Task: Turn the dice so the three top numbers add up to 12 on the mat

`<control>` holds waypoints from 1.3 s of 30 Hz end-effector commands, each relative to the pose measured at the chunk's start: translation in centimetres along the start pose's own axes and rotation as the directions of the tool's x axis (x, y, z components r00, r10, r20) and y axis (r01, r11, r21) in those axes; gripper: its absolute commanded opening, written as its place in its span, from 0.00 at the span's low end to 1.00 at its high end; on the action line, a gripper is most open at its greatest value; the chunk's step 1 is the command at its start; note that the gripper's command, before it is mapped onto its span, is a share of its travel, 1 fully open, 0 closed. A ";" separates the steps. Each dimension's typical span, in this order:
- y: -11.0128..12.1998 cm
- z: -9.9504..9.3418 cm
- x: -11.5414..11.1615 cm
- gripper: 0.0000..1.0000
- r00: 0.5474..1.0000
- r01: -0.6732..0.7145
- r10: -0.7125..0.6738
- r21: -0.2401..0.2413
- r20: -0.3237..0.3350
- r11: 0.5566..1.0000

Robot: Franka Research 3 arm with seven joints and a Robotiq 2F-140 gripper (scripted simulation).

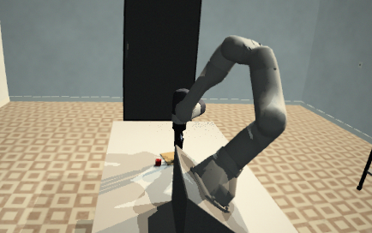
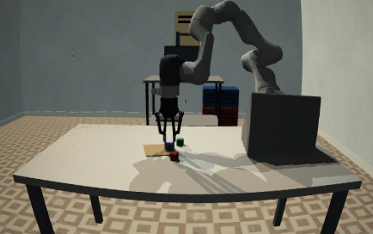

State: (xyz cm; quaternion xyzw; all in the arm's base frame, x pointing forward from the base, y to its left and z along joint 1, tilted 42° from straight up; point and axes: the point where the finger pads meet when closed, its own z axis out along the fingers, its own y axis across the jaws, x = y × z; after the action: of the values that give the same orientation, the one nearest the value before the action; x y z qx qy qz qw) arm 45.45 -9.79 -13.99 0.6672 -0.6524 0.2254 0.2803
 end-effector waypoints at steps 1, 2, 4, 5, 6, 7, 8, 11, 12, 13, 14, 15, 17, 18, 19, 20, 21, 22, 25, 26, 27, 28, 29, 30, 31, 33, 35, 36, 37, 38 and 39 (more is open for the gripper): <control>-0.1 0.1 -0.1 0.16 1.000 -0.007 0.007 0.001 0.004 1.000; -0.1 0.1 -0.1 0.16 1.000 -0.007 0.007 0.001 0.004 1.000; -0.1 0.1 -0.1 0.16 1.000 -0.007 0.007 0.001 0.004 1.000; -0.1 0.1 -0.1 0.16 1.000 -0.007 0.007 0.001 0.004 1.000; -0.1 0.1 -0.1 0.16 1.000 -0.007 0.007 0.001 0.004 1.000; -0.1 0.1 -0.1 0.16 1.000 -0.007 0.007 0.001 0.004 1.000; -0.1 0.1 -0.1 0.16 1.000 -0.007 0.007 0.001 0.004 1.000; -0.1 0.1 -0.1 0.16 1.000 -0.007 0.007 0.001 0.004 1.000; -0.1 0.1 -0.1 0.16 1.000 -0.007 0.007 0.001 0.004 1.000; -0.1 0.1 -0.1 0.16 1.000 -0.007 0.007 0.001 0.004 1.000; -0.1 0.1 -0.1 0.16 1.000 -0.007 0.007 0.001 0.004 1.000; -0.1 0.1 -0.1 0.16 1.000 -0.007 0.007 0.001 0.004 1.000; -0.1 0.1 -0.1 0.16 1.000 -0.007 0.007 0.001 0.004 1.000; -0.1 0.1 -0.1 0.16 1.000 -0.007 0.007 0.001 0.004 1.000; -0.1 0.1 -0.1 0.16 1.000 -0.007 0.007 0.001 0.004 1.000; -0.1 0.1 -0.1 0.16 1.000 -0.007 0.007 0.001 0.004 1.000; -0.1 0.1 -0.1 0.16 1.000 -0.007 0.007 0.001 0.004 1.000; -0.1 0.1 -0.1 0.16 1.000 -0.007 0.007 0.001 0.004 1.000; -0.1 0.1 -0.1 0.18 1.000 -0.007 0.007 0.001 0.004 1.000; -0.1 0.1 -0.1 0.18 1.000 -0.007 0.007 0.001 0.004 1.000; -0.1 0.1 -0.1 0.21 1.000 -0.007 0.007 0.001 0.004 1.000; -0.1 0.1 -0.1 0.21 1.000 -0.007 0.007 0.001 0.004 1.000; -0.1 0.1 -0.1 0.21 1.000 -0.007 0.007 0.001 0.004 1.000; -0.1 0.1 -0.1 0.23 1.000 -0.007 0.007 0.001 0.004 1.000; -0.1 0.1 -0.1 0.23 1.000 -0.007 0.007 0.001 0.004 1.000; -0.1 0.1 -0.1 0.26 1.000 -0.007 0.007 0.001 0.004 1.000; -0.1 0.1 -0.1 0.26 1.000 -0.007 0.007 0.001 0.004 1.000; -0.1 0.1 -0.1 0.28 1.000 -0.007 0.007 0.001 0.004 1.000; -0.1 0.1 -0.1 0.28 1.000 -0.007 0.007 0.001 0.004 1.000; -0.1 0.1 -0.1 0.28 1.000 -0.007 0.007 0.001 0.004 1.000; -0.1 0.1 -0.1 0.28 1.000 -0.007 0.007 0.001 0.004 1.000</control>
State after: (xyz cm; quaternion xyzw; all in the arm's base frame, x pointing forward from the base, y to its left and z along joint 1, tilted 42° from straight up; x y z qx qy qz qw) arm 45.45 -9.78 -13.99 0.6672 -0.6524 0.2254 0.2801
